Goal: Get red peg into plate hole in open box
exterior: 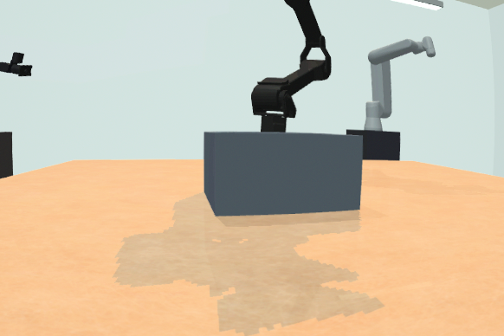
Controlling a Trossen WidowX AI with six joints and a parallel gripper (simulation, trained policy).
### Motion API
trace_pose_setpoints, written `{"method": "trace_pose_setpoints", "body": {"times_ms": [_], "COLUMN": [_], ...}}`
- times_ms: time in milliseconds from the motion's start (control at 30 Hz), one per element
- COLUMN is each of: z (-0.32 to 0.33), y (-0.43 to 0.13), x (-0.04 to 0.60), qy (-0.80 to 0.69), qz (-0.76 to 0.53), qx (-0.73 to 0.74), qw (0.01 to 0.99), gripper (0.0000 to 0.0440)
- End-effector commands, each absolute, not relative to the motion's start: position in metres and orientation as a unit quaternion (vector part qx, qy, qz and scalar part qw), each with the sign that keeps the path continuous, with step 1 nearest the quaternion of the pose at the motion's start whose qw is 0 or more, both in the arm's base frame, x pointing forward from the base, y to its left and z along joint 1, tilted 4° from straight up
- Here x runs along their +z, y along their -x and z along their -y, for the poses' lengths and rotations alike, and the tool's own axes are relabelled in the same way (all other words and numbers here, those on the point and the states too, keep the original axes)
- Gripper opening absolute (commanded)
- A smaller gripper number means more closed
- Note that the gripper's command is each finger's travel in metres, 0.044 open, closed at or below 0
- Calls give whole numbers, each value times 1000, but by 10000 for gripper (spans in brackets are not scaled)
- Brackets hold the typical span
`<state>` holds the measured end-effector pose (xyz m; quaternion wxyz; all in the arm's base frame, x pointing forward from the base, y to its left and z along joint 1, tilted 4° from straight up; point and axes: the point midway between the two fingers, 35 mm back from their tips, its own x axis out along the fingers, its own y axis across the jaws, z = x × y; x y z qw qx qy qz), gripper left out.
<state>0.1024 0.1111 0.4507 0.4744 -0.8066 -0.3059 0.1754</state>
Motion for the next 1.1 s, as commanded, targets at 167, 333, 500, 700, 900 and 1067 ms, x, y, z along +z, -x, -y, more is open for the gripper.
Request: {"method": "trace_pose_setpoints", "body": {"times_ms": [167, 333, 500, 700, 900, 1067], "z": [-96, -83, -70, -55, -40, -29], "y": [-115, -127, -138, -153, -166, -177], "x": [450, 448, 443, 435, 424, 413], "qy": [758, 710, 657, 589, 514, 449], "qz": [279, 253, 225, 187, 144, 106], "qx": [179, 184, 189, 194, 198, 199], "qw": [562, 631, 694, 762, 822, 864], "gripper": [440, 440, 440, 440, 440, 440]}}
